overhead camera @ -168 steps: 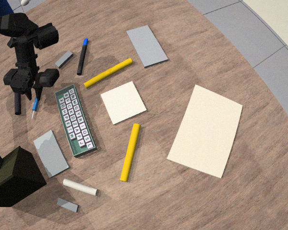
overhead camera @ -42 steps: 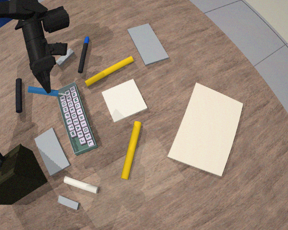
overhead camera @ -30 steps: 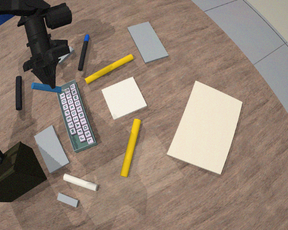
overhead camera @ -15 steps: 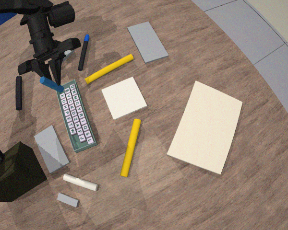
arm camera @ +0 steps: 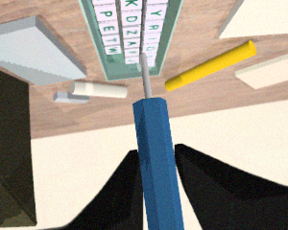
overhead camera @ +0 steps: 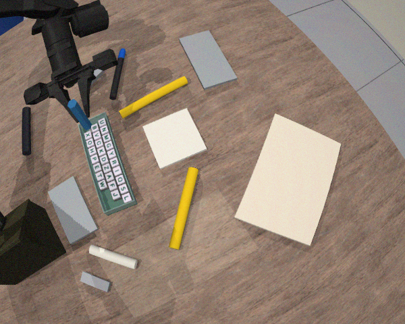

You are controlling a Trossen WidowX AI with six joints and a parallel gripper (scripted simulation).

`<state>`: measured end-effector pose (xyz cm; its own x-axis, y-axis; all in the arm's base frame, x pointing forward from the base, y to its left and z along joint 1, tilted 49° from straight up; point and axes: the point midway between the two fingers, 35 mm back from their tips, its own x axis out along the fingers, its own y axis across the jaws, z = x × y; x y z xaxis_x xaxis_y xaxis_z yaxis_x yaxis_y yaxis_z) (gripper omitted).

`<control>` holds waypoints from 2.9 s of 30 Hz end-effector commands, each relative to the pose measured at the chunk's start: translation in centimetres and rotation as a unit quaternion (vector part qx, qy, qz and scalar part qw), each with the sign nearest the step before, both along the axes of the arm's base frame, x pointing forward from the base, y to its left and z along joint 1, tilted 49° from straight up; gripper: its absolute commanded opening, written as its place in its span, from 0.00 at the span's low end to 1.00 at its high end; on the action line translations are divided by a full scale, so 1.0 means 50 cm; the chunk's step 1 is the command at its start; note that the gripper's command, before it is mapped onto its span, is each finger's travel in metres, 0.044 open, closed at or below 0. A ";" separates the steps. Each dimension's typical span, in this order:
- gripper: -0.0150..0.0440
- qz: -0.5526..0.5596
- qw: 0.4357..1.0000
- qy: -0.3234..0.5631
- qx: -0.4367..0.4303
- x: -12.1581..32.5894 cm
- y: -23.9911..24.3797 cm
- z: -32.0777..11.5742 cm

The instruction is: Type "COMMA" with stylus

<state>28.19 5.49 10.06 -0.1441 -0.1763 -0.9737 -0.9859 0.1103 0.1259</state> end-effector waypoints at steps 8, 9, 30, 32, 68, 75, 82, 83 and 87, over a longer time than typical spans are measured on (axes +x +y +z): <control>0.25 0.007 1.000 0.005 -0.002 0.001 0.050 -0.049; 0.25 0.007 1.000 0.005 -0.002 0.001 0.050 -0.049; 0.39 0.007 1.000 0.005 -0.002 -0.001 0.056 -0.057; 0.39 0.007 1.000 0.005 -0.002 -0.001 0.057 -0.058; 0.39 0.007 1.000 0.005 -0.002 -0.001 0.073 -0.071; 0.39 0.007 1.000 0.005 -0.002 -0.001 0.077 -0.075; 0.39 0.007 1.000 0.005 -0.002 -0.001 0.081 -0.078; 0.39 0.007 1.000 0.005 -0.002 -0.001 0.082 -0.079; 0.39 0.007 1.000 0.005 -0.002 -0.001 0.082 -0.080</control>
